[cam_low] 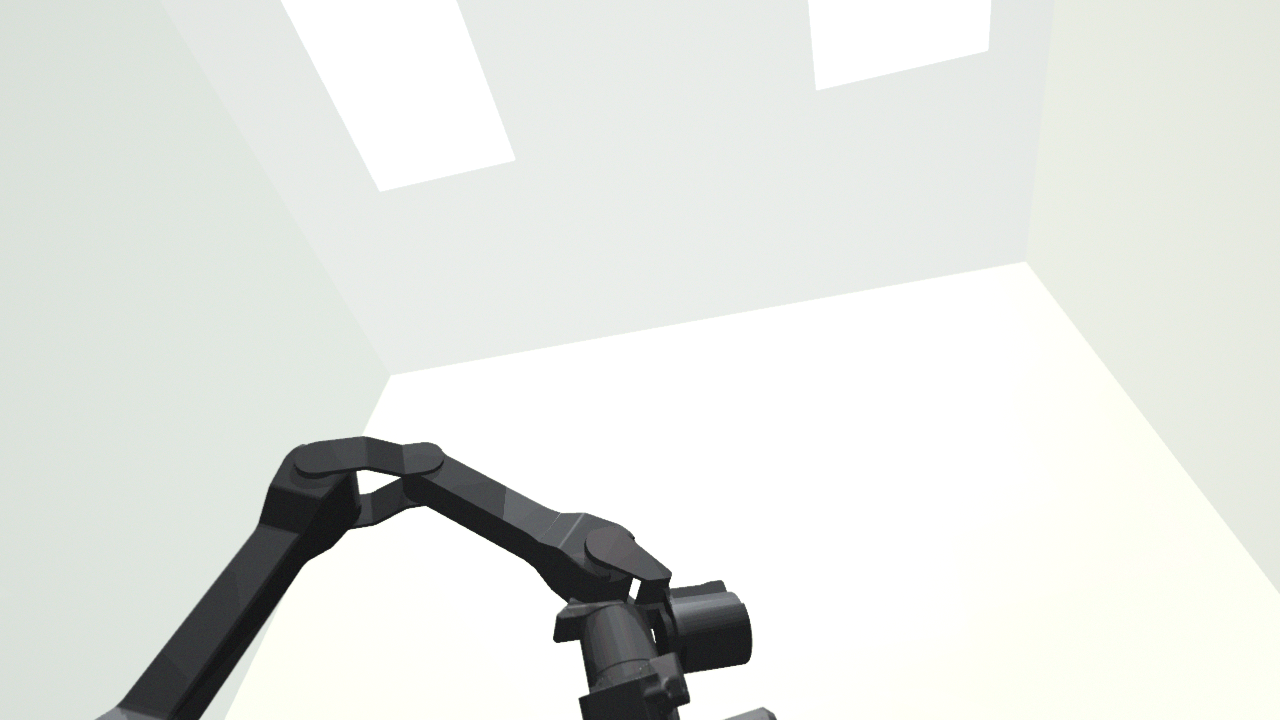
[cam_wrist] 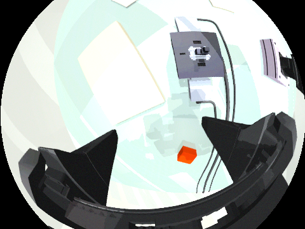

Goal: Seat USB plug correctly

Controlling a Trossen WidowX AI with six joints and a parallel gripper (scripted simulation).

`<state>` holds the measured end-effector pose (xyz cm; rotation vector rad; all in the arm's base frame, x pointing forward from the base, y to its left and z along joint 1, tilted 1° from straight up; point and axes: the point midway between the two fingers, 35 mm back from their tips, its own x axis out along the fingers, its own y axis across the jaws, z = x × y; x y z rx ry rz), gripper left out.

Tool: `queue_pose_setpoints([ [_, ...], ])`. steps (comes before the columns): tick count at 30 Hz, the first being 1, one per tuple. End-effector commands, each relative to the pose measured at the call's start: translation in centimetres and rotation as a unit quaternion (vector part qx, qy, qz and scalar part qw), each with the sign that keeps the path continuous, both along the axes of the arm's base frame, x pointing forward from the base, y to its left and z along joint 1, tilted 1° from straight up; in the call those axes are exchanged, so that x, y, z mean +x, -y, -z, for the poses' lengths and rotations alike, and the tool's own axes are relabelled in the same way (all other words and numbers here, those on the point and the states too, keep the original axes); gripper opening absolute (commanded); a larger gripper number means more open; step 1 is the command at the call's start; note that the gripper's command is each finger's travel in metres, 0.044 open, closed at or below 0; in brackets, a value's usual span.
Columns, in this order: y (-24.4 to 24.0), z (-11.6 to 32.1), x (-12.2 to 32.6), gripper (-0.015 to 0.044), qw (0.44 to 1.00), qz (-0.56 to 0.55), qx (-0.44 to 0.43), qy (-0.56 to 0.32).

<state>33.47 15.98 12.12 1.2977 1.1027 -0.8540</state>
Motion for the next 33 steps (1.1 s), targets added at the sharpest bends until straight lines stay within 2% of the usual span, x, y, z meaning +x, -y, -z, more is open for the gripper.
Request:
queue_pose_setpoints([
  [1,6.5,1.1,-2.5,0.0440,0.995,-0.003,-0.043,-0.091],
  [4,8.3,1.3,-3.8,0.0440,0.990,-0.004,-0.052,-0.128],
  [33,8.2,3.3,-3.8,0.0440,0.990,-0.004,-0.052,-0.128],
])
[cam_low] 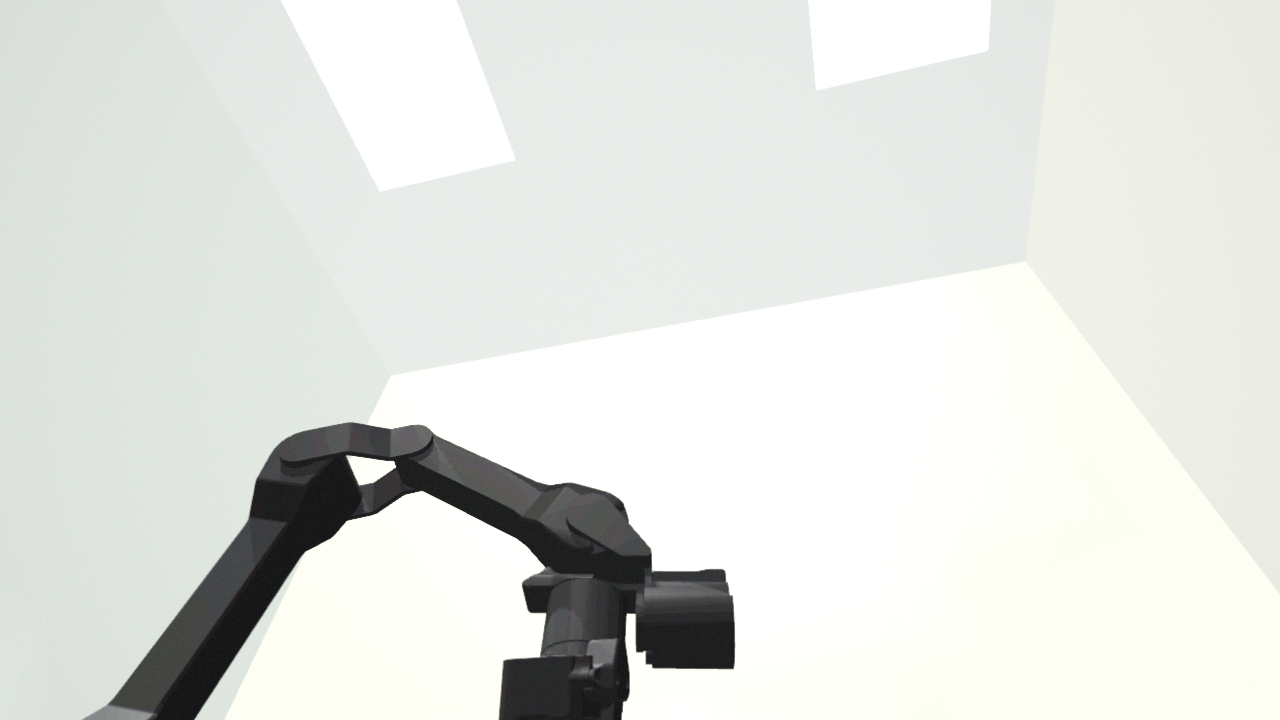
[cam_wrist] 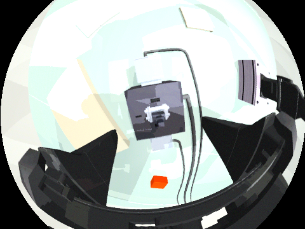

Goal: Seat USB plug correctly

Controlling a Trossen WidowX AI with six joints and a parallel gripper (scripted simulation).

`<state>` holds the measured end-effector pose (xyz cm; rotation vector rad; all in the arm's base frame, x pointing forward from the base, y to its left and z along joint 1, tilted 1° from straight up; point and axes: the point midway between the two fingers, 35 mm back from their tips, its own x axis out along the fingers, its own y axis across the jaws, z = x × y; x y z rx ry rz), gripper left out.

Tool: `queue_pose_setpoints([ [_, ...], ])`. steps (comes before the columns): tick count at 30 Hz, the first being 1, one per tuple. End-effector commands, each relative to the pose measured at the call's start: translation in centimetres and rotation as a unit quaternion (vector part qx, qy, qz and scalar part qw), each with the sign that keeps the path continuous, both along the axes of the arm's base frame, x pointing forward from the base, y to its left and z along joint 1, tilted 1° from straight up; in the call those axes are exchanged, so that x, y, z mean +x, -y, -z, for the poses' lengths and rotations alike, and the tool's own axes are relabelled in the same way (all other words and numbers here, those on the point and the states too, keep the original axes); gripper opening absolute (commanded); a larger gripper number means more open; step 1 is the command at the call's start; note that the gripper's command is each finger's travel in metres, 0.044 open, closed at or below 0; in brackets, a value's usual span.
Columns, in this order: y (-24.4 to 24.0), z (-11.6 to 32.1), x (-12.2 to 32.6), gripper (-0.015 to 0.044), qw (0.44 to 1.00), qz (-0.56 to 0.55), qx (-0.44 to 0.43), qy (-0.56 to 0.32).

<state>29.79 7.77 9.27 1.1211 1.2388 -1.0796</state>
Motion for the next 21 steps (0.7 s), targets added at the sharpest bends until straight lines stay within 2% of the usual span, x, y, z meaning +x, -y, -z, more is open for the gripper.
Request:
queue_pose_setpoints([
  [1,-0.01,0.53,-0.12,0.0440,1.000,-0.002,0.001,-0.002],
  [14,0.00,1.45,-0.09,0.0440,1.000,-0.002,0.001,-0.002],
  [21,0.01,1.25,0.01,0.0256,1.000,0.000,0.000,-0.001],
])
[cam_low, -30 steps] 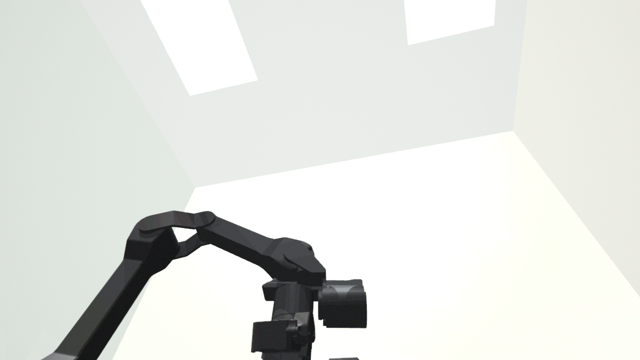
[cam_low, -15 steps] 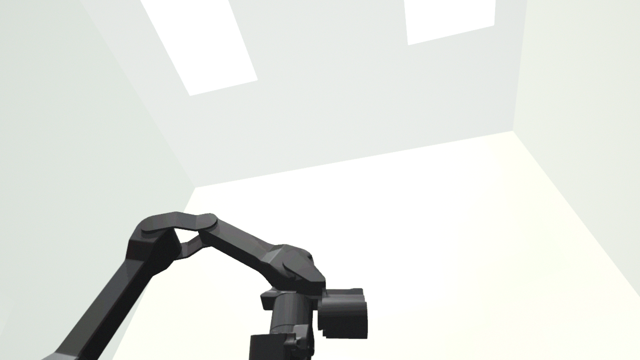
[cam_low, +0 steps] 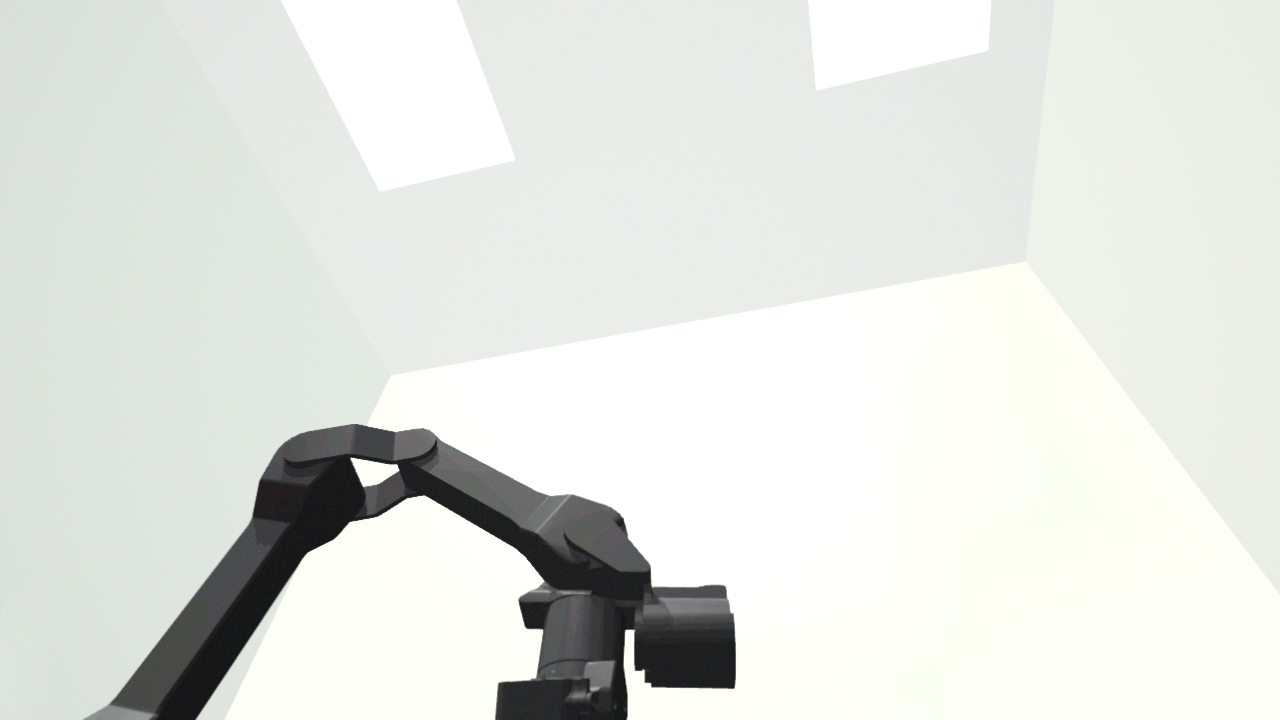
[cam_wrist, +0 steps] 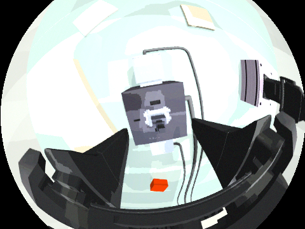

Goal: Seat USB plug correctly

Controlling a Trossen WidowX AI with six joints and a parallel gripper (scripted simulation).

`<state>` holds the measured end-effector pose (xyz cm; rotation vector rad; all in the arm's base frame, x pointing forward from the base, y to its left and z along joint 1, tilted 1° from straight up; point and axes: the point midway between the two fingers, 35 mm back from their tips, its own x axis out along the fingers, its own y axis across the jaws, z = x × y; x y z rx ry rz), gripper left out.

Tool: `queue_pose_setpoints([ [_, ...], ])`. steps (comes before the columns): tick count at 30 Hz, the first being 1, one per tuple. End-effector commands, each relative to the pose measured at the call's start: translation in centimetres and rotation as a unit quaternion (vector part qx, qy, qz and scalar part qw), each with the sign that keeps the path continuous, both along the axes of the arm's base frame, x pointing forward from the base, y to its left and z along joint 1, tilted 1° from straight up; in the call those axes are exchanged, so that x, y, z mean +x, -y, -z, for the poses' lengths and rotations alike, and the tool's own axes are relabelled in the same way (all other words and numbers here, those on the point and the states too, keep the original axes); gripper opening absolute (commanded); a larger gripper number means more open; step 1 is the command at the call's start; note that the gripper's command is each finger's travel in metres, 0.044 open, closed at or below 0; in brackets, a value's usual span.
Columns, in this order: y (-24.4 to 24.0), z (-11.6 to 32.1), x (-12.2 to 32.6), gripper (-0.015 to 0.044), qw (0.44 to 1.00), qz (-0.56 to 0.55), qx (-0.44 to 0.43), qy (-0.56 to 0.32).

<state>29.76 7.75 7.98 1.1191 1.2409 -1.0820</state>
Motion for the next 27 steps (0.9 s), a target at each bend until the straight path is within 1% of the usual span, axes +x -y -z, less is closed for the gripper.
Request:
queue_pose_setpoints([
  [1,-0.01,-0.04,0.04,0.0230,1.000,0.000,0.000,0.001],
  [9,-0.01,-0.04,0.04,0.0020,1.000,0.000,0.000,0.001],
  [12,-0.01,-0.04,0.04,0.0000,1.000,0.000,0.000,0.001],
  [27,-0.01,-0.04,0.04,0.0000,1.000,0.000,0.000,0.001],
])
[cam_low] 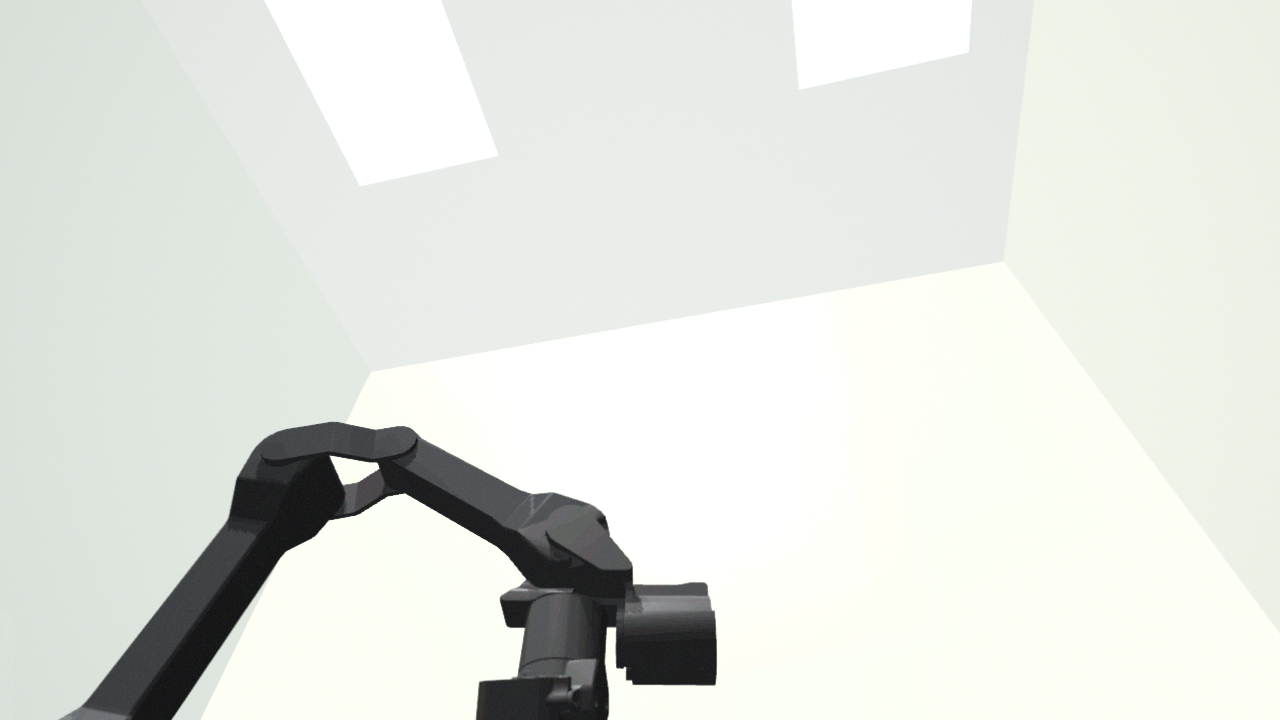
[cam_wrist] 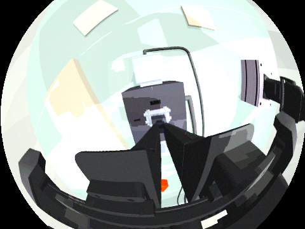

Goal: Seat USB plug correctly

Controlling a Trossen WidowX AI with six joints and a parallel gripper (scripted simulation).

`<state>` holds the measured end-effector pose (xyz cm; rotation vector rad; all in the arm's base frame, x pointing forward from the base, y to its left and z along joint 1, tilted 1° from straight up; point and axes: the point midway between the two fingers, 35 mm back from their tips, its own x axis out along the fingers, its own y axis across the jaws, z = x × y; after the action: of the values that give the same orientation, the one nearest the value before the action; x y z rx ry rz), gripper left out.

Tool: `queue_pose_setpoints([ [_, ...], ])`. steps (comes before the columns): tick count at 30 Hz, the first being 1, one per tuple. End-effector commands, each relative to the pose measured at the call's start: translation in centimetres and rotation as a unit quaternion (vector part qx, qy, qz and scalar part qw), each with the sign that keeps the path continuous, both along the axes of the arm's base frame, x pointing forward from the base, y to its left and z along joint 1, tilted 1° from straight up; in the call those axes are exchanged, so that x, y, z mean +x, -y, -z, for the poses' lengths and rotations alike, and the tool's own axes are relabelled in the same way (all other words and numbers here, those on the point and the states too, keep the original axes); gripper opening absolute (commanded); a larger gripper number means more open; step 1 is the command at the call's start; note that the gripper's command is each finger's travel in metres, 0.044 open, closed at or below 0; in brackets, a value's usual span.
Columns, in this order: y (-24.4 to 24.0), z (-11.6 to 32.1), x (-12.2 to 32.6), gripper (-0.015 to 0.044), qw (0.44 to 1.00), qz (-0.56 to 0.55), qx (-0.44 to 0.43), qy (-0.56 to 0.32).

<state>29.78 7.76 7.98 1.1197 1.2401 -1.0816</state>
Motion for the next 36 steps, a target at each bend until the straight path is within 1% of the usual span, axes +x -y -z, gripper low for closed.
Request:
queue_pose_setpoints([
  [1,0.0,0.0,0.0,0.0000,1.000,0.000,0.000,0.000],
  [36,0.0,-2.3,-0.1,0.0000,1.000,0.000,0.000,0.000],
])
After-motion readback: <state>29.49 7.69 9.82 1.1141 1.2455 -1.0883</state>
